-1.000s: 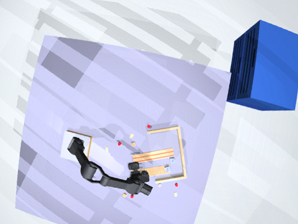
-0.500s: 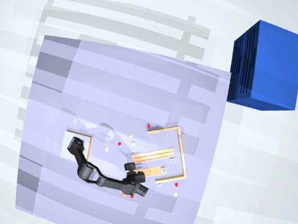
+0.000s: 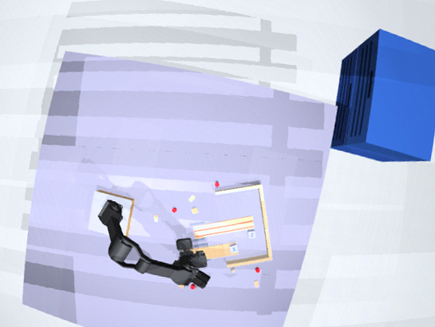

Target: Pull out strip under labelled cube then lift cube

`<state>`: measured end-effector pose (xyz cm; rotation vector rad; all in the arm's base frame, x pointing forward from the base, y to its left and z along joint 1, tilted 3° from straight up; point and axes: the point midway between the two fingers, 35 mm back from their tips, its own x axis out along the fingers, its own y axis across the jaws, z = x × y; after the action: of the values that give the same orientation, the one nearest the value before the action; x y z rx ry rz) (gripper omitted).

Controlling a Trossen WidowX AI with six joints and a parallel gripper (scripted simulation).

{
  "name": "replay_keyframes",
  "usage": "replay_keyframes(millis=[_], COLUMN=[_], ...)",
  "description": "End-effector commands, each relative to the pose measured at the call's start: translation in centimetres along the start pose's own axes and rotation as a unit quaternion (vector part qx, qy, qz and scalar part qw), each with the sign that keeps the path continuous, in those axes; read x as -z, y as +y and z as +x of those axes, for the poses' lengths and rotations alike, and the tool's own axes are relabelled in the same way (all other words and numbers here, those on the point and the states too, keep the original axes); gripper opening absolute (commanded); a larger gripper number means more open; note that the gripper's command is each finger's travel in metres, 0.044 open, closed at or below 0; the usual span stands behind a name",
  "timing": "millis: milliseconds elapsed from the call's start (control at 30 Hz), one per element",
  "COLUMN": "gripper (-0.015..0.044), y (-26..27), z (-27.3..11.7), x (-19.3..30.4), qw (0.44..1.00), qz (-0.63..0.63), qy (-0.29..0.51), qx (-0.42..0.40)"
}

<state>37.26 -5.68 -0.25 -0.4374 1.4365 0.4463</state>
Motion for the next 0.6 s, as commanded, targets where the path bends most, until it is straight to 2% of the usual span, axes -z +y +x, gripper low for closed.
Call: replay_keyframes(millis=[0,567], gripper=[0.0,0.0], y=[0.2,0.2], z=[0.6,0.6], x=[1.3,3.8], qw=[1.0,1.0], qz=[0.001,0.001], qy=[0.01,0.011], qx=[-0.007,-0.007])
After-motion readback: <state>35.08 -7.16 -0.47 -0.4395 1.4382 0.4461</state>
